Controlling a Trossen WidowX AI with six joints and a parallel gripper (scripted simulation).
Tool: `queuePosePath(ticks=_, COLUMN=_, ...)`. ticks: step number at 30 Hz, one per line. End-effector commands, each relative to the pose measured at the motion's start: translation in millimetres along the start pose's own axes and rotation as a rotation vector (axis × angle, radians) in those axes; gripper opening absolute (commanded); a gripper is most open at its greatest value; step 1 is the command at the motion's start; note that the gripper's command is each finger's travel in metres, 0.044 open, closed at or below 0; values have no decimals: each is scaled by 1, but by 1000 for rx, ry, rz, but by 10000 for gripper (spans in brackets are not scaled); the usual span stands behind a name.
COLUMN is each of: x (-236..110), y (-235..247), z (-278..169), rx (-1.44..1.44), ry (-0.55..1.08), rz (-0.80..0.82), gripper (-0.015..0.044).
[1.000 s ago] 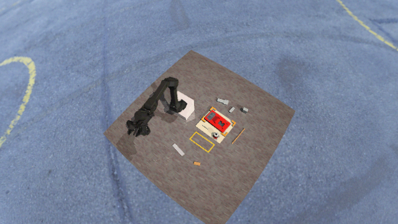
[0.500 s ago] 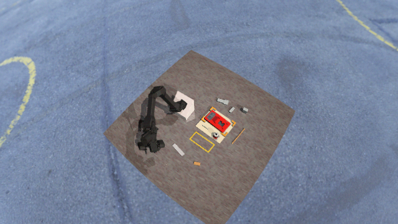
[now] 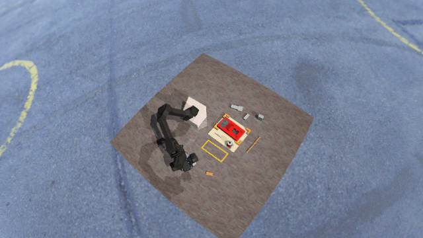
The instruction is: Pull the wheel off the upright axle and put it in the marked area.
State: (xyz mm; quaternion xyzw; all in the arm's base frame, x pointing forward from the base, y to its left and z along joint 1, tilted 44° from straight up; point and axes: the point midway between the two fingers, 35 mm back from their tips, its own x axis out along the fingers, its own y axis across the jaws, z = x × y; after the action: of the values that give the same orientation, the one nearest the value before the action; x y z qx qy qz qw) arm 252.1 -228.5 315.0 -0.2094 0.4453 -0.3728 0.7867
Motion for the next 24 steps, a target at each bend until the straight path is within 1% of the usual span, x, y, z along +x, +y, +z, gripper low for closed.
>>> queuePosePath(ticks=1, x=9, y=49, z=16, rx=-20, ry=26, rz=84, gripper=300)
queuePosePath(ticks=5, x=11, y=96, z=25, rx=-55, ry=50, rz=146, gripper=300)
queuePosePath(ticks=9, x=11, y=125, z=28, rx=-79, ry=68, rz=180, gripper=300)
queuePosePath(ticks=14, x=9, y=184, z=31, rx=-131, ry=122, rz=228, gripper=300)
queuePosePath(ticks=19, x=2, y=241, z=24, rx=-194, ry=181, rz=246, gripper=300)
queuePosePath(ticks=24, x=-11, y=301, z=8, rx=-279, ry=237, rz=227, gripper=300)
